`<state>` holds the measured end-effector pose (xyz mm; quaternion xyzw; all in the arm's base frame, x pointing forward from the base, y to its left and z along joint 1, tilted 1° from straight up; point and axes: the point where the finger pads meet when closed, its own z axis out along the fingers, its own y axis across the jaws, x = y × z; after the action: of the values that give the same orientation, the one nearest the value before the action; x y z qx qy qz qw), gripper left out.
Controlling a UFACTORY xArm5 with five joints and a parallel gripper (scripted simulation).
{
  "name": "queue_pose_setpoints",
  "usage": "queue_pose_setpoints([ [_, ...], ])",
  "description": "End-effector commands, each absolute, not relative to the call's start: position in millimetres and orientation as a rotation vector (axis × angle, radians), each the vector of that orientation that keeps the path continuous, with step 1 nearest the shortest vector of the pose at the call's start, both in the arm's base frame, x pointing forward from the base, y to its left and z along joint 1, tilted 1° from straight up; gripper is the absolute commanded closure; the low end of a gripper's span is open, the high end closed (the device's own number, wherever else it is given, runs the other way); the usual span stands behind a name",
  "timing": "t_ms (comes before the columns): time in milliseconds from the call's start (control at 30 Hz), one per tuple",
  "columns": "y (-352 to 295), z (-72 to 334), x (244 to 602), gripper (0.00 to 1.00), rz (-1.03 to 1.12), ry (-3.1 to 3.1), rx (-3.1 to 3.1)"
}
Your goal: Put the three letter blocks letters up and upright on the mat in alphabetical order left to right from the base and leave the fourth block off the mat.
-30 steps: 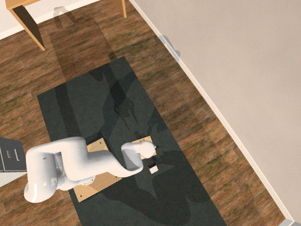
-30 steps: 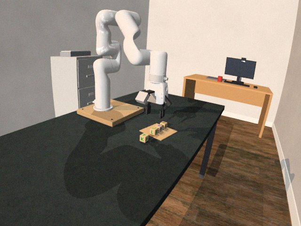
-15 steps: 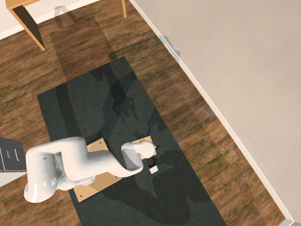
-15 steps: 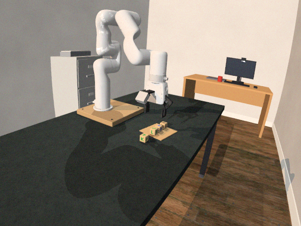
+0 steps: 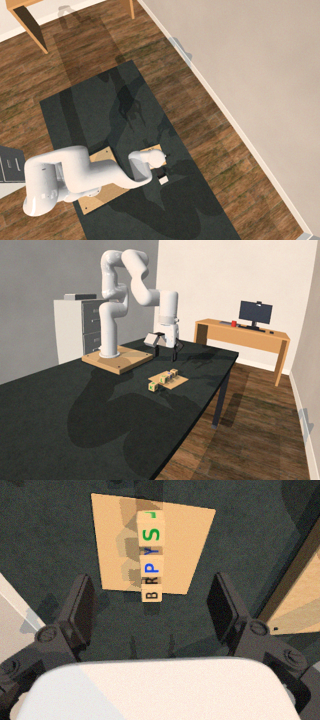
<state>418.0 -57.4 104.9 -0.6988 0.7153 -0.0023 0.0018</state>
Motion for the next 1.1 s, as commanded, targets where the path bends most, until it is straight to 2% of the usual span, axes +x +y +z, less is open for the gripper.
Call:
queue_pose_setpoints([
  [0,-57,124,419,0.00,-0.013,2.243,-2.191],
  [467,-57,173,419,0.00,-0.013,2.243,-2.191],
  [1067,-57,176,419,0.00,-0.013,2.243,-2.191],
])
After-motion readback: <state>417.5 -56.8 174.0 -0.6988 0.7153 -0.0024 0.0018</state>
